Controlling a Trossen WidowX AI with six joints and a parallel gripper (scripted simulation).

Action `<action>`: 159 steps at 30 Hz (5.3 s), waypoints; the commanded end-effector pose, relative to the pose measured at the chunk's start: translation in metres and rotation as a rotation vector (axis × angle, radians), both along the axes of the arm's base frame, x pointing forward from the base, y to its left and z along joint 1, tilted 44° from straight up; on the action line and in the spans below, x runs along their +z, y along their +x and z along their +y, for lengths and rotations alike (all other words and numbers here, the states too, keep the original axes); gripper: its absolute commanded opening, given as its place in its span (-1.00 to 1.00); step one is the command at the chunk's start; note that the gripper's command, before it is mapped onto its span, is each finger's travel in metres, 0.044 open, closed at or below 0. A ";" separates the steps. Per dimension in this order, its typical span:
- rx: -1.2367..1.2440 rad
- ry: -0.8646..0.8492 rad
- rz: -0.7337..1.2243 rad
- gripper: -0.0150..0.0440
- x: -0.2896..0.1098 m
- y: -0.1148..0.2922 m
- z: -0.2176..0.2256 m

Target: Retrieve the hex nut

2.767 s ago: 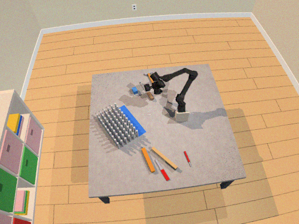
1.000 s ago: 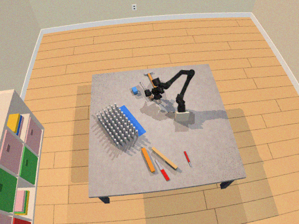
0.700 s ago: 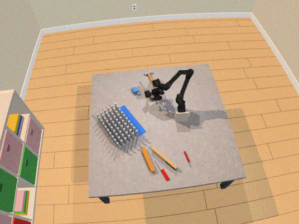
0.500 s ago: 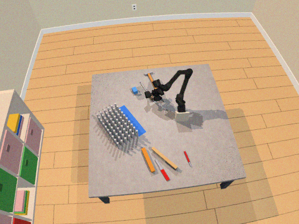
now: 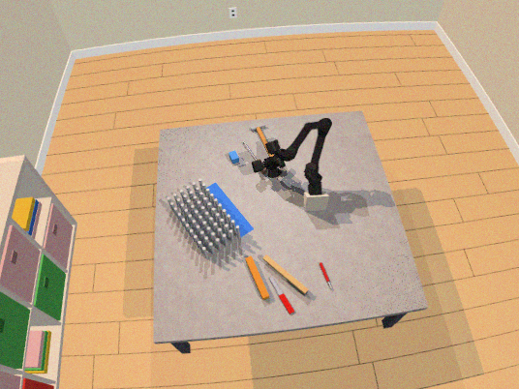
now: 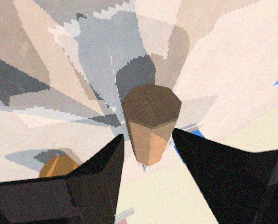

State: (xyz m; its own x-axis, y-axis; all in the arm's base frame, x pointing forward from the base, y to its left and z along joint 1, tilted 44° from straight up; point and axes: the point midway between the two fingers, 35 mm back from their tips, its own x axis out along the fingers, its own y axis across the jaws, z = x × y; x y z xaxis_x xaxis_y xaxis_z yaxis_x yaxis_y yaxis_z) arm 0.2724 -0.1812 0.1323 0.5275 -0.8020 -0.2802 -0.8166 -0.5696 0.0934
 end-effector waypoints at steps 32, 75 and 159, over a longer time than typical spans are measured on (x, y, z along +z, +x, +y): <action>-0.013 0.059 0.026 -0.49 0.068 0.013 0.084; -0.148 0.519 -0.508 -0.49 0.110 0.011 0.142; -1.871 1.800 -2.066 -0.49 0.068 0.028 0.193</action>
